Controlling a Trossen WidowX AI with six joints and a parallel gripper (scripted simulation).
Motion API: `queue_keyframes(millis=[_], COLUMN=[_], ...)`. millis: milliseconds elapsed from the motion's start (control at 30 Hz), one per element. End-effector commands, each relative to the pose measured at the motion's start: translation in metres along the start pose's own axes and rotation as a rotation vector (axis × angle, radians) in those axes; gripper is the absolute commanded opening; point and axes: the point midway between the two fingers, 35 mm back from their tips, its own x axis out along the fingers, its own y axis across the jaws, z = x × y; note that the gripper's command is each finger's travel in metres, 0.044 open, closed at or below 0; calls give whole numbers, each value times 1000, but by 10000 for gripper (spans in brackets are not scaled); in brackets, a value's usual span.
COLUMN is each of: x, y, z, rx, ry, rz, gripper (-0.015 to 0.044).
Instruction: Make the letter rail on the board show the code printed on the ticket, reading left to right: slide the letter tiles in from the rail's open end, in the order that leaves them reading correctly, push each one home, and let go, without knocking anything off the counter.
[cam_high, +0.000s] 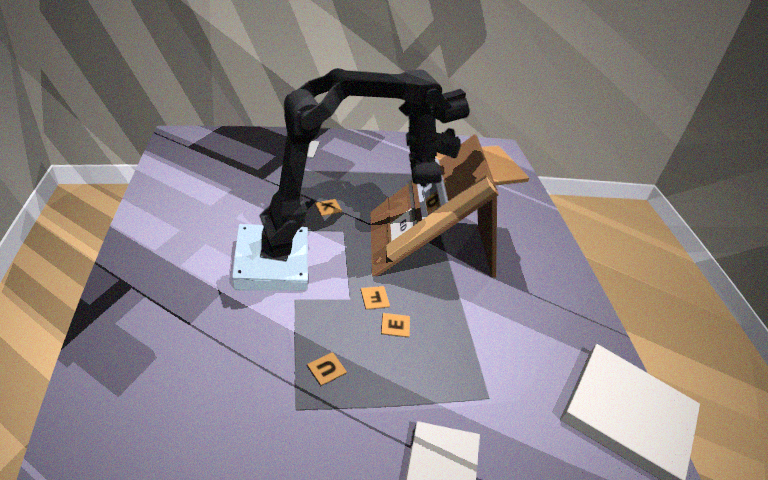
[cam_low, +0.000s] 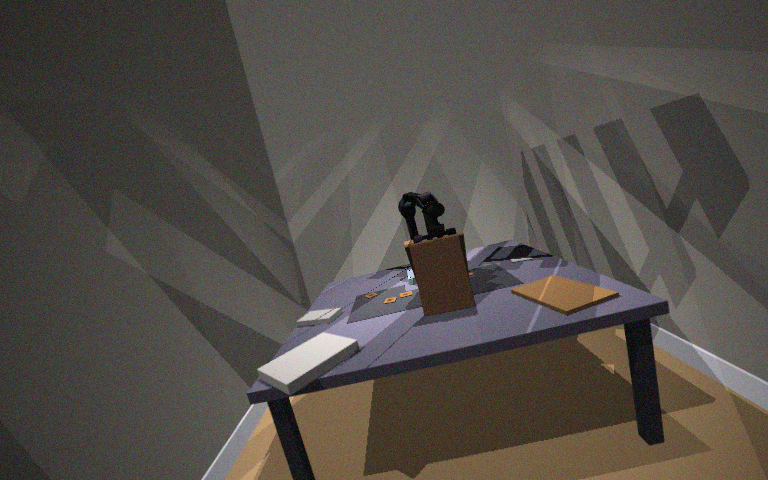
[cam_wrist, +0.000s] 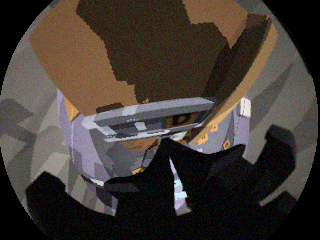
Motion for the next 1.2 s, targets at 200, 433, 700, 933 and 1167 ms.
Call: queue_keyframes(millis=[200,433,700,933,1167], x=[2,5,8,11,13], y=[0,0,1,1,1], z=[2,4,7,9,11], rx=[8,8,8,8,8], ry=[11,10,10,10,10], rz=[4,4,4,4,4], gripper=[0,0,0,0,0])
